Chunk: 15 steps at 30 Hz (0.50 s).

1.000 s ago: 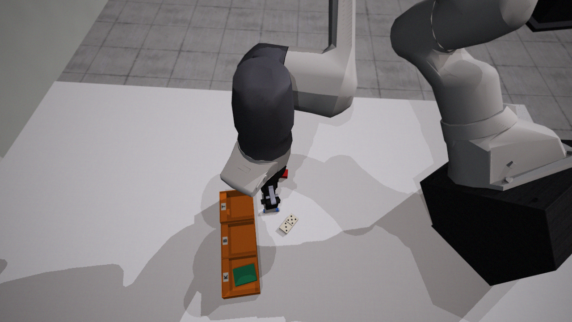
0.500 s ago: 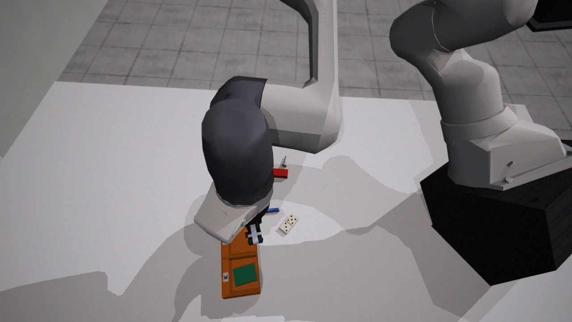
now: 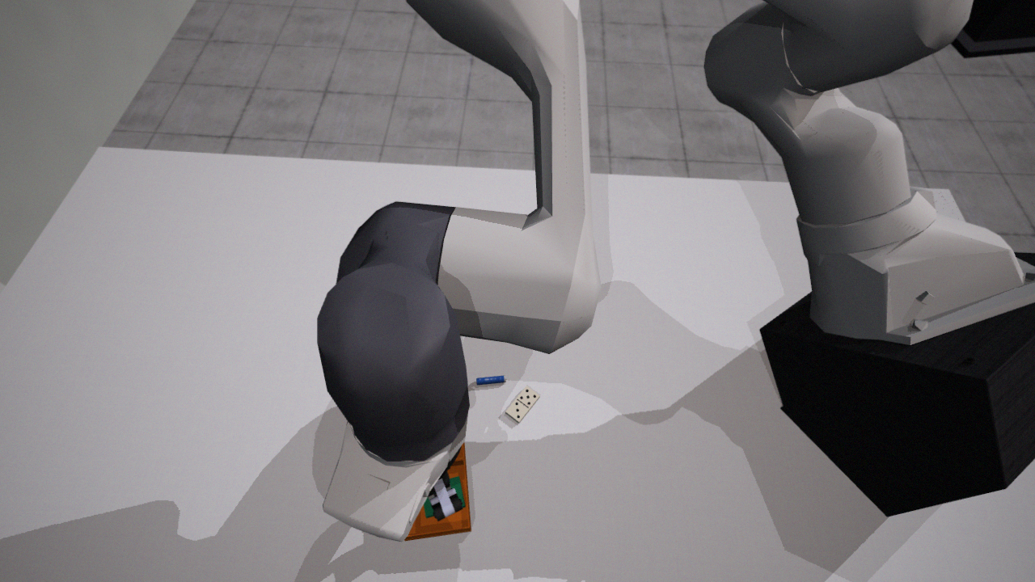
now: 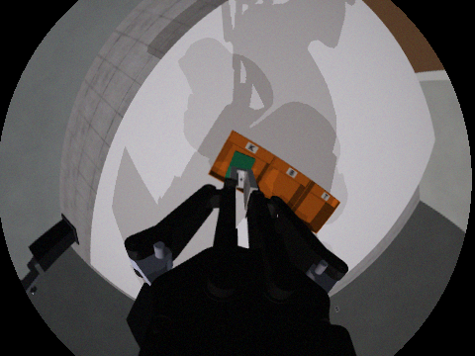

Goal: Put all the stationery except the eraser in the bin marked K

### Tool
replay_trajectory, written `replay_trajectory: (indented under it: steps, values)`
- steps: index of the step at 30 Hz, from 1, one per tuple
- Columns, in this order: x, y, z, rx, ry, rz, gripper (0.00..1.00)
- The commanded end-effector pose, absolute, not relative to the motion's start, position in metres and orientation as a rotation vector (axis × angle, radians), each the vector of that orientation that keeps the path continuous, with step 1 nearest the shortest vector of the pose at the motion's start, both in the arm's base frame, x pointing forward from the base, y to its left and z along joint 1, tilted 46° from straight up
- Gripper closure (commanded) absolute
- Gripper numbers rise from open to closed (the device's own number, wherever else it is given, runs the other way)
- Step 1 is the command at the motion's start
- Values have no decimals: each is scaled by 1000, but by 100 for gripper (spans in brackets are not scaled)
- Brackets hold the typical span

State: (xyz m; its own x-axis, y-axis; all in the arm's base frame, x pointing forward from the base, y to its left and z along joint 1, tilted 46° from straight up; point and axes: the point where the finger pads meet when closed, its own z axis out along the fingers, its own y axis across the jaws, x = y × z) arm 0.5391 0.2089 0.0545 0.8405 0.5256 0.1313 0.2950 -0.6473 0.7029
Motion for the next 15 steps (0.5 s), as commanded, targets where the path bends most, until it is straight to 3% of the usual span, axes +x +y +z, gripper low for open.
replay_trajectory:
  steps: [1, 15]
  values:
    - [541, 211, 53, 2246, 764, 337, 94]
    - [541, 211, 53, 2149, 985, 246, 94]
